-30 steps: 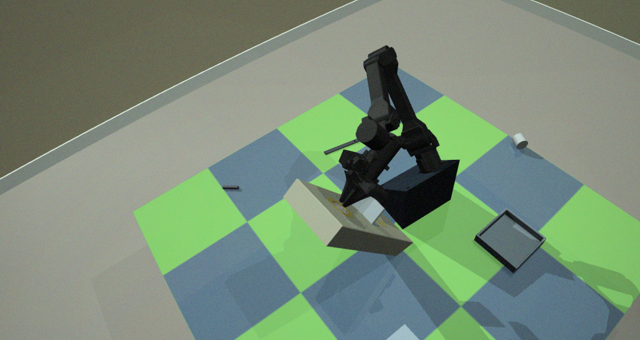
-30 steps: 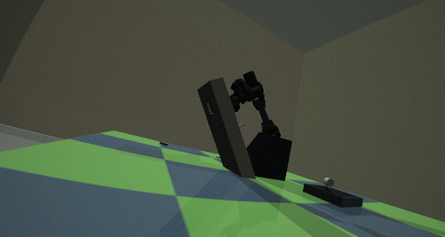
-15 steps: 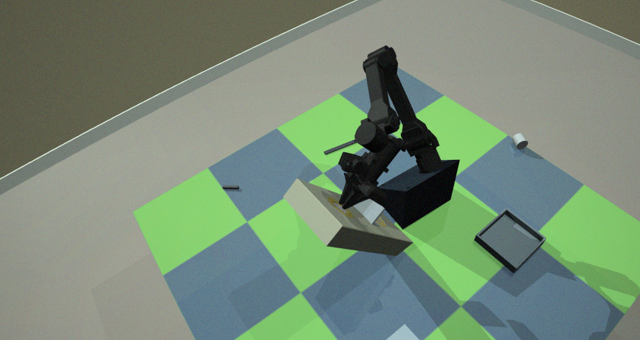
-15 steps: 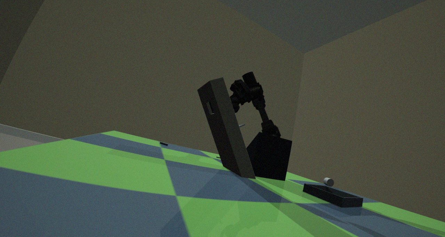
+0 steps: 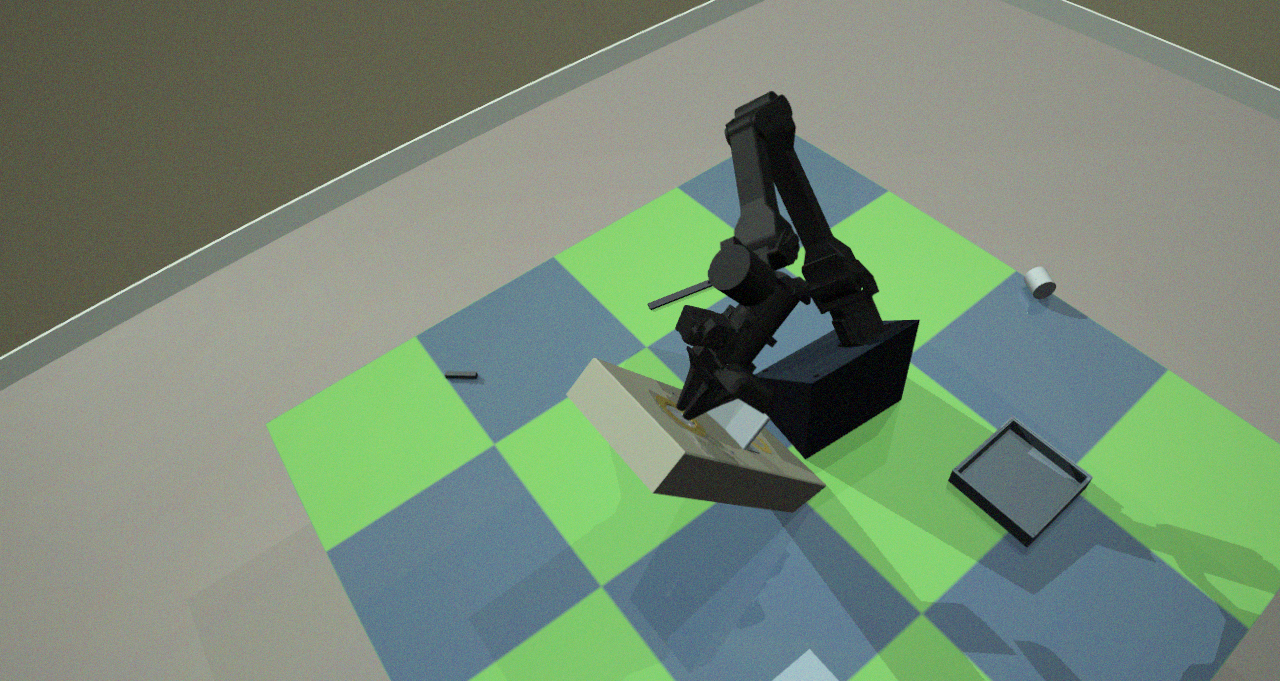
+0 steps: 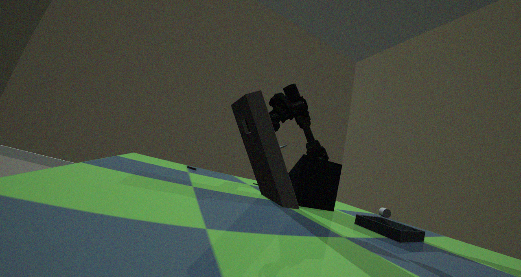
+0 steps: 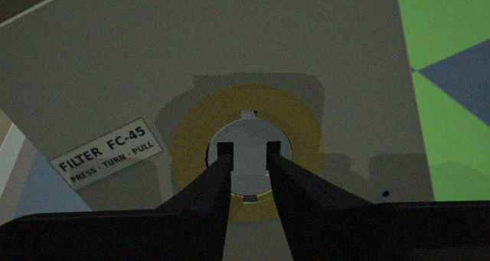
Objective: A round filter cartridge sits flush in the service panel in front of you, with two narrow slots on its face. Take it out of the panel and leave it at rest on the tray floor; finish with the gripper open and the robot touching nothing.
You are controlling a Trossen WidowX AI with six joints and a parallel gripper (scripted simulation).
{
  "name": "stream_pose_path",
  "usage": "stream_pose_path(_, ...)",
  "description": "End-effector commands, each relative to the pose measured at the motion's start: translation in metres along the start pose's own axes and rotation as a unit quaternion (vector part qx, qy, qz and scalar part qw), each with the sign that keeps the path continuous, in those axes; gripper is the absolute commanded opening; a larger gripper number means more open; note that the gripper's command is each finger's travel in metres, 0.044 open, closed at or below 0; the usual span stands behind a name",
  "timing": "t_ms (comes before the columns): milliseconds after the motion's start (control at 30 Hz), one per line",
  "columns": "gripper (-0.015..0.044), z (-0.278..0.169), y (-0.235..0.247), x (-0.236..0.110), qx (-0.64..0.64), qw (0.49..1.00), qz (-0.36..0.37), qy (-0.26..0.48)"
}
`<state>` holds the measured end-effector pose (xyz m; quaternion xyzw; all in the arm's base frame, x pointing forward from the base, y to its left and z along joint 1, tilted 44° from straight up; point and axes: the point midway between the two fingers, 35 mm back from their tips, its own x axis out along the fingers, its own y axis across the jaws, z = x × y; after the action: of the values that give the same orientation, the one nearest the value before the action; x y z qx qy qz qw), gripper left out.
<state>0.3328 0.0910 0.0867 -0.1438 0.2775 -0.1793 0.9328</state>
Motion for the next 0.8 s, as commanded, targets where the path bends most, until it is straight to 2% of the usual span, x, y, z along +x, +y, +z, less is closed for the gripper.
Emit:
stream_pose_path(0,0.0097,0.0,0.0,0.002,-0.002,1.0,0.001,0.001)
stream_pose_path(767,0.0097,0.0,0.0,0.013,-0.002,1.0,0.001,0.0)
